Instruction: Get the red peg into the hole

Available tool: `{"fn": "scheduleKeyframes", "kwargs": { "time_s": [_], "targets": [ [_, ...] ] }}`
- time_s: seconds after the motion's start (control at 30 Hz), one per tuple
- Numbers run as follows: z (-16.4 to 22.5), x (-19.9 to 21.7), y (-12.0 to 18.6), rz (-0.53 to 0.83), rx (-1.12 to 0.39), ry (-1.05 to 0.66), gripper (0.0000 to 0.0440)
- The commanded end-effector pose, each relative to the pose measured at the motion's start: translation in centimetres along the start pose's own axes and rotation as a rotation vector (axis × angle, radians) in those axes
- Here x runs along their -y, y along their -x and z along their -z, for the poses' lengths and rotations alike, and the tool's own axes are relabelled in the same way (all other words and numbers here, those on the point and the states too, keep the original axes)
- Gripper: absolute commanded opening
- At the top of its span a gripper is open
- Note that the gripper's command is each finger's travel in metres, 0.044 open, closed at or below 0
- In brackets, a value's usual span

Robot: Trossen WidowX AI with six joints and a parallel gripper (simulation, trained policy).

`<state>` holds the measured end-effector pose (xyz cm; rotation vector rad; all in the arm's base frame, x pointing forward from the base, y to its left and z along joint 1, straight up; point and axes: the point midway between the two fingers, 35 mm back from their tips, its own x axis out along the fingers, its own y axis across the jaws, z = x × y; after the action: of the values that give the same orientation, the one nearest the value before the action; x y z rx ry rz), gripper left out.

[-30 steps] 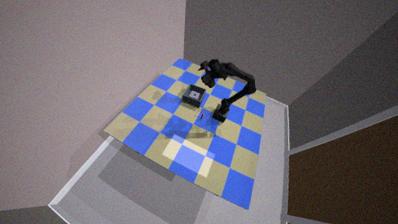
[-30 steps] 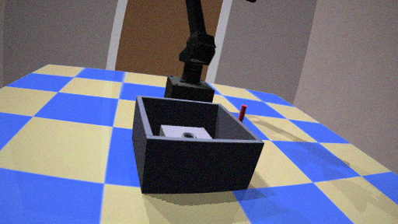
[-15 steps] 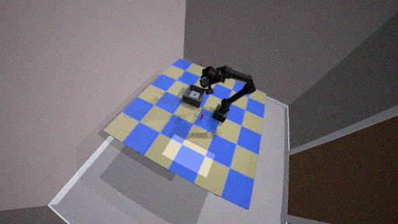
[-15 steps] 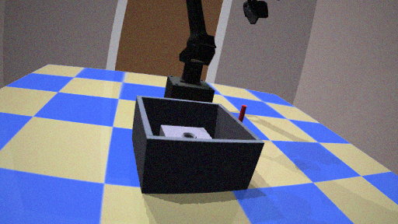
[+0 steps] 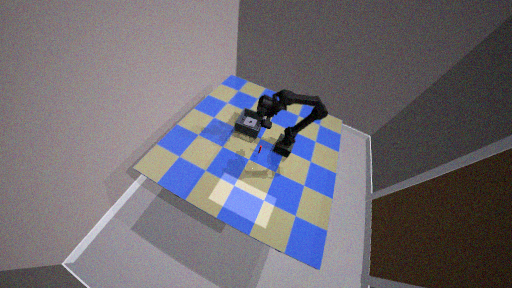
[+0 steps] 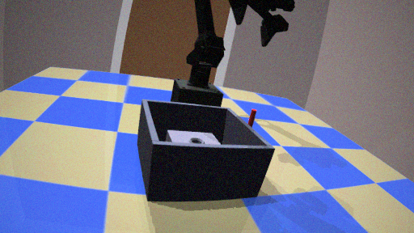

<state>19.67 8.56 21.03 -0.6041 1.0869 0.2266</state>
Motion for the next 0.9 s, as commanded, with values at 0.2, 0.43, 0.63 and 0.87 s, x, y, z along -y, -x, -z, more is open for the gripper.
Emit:
{"fn": "scheduleKeyframes", "kwargs": {
  "time_s": [0.2,0.43,0.63,0.87],
  "targets": [
    [2.3,-2.2,-1.7,-0.042,-0.136,-0.265,0.0440],
    [4.2,-4.0,-3.0,-0.043,-0.258,-0.478,0.0440],
    [5.8,-5.8,-4.1,-0.020,-0.373,-0.654,0.0440],
    [7.2,-8.1,-6.0,0.024,-0.493,-0.837,0.0440]
  ]
}}
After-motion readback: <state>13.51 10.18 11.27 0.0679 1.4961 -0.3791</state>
